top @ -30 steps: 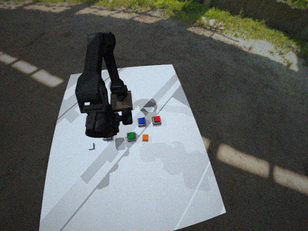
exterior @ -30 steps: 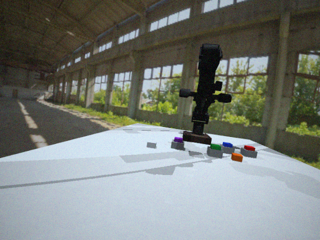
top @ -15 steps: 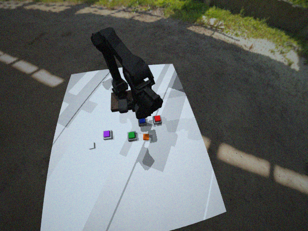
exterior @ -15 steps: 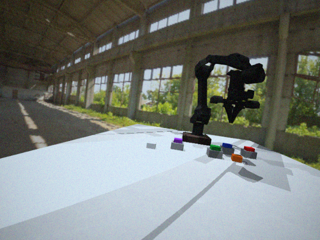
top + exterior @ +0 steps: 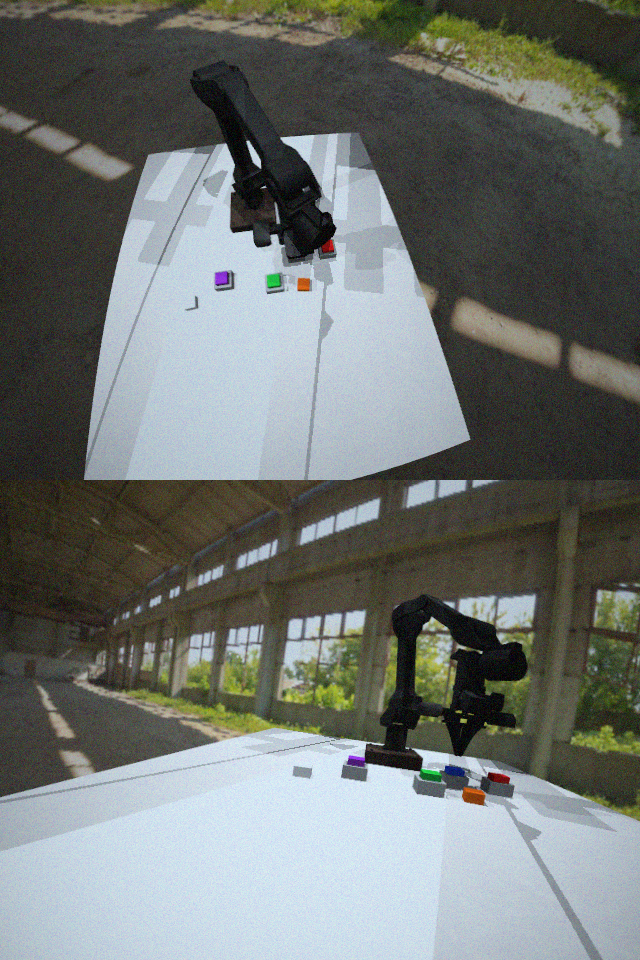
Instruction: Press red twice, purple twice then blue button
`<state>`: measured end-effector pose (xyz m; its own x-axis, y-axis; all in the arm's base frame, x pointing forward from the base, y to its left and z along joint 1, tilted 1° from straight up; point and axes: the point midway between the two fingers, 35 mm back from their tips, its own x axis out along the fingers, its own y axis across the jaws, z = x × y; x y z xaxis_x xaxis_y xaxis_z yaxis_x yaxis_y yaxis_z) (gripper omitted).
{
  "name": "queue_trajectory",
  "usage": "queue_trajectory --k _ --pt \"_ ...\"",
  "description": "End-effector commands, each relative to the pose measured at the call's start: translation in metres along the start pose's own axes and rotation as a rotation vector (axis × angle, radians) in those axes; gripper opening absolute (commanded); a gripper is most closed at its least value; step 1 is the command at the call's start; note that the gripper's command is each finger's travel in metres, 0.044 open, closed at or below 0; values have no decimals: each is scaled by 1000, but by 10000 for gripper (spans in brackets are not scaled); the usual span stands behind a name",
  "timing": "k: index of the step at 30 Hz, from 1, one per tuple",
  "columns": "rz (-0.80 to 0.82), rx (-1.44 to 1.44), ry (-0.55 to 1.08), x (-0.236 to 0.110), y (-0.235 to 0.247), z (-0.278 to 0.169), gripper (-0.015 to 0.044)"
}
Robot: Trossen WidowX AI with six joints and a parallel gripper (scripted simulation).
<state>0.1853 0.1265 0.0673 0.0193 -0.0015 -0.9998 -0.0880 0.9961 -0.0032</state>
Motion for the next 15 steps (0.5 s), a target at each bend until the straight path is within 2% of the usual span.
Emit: queue_trajectory --k 1,15 --pt "-4 4 5 8 -1 -1 20" --pt "-4 4 5 31 -1 -2 20"
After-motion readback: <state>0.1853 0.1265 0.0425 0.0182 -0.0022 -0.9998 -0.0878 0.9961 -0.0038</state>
